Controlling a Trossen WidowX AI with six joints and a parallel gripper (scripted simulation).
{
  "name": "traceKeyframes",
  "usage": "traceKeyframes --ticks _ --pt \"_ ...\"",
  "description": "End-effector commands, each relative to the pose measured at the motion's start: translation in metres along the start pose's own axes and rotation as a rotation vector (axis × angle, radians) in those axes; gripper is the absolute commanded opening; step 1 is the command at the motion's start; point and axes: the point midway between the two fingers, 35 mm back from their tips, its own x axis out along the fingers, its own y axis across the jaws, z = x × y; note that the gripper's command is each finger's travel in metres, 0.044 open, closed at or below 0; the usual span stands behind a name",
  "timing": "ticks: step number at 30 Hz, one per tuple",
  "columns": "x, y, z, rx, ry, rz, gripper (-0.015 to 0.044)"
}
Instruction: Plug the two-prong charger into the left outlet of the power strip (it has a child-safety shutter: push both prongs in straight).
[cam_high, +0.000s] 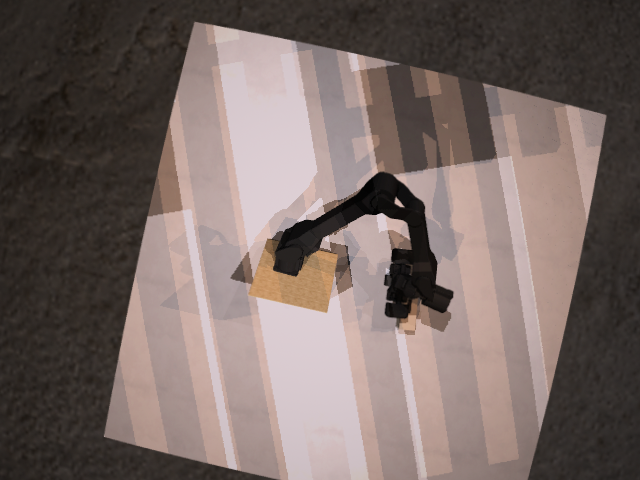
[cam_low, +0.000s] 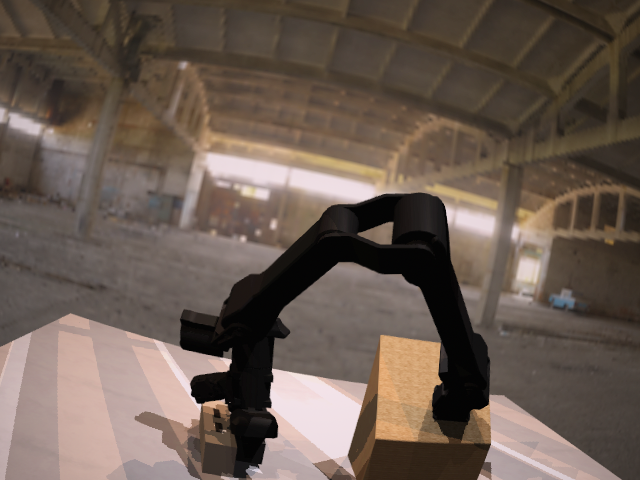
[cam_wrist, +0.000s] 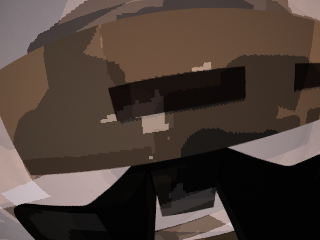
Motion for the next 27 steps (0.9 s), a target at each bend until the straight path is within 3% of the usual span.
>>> traceKeyframes --ticks 1,11,27 --pt "-0.0023 0.0012 0.0079 -0.018 -0.024 0.003 0.0" --pt "0.0 0.0 0.0 0.0 0.0 0.0 0.0" --pt "0.0 0.0 0.0 0.0 0.0 0.0 0.042"
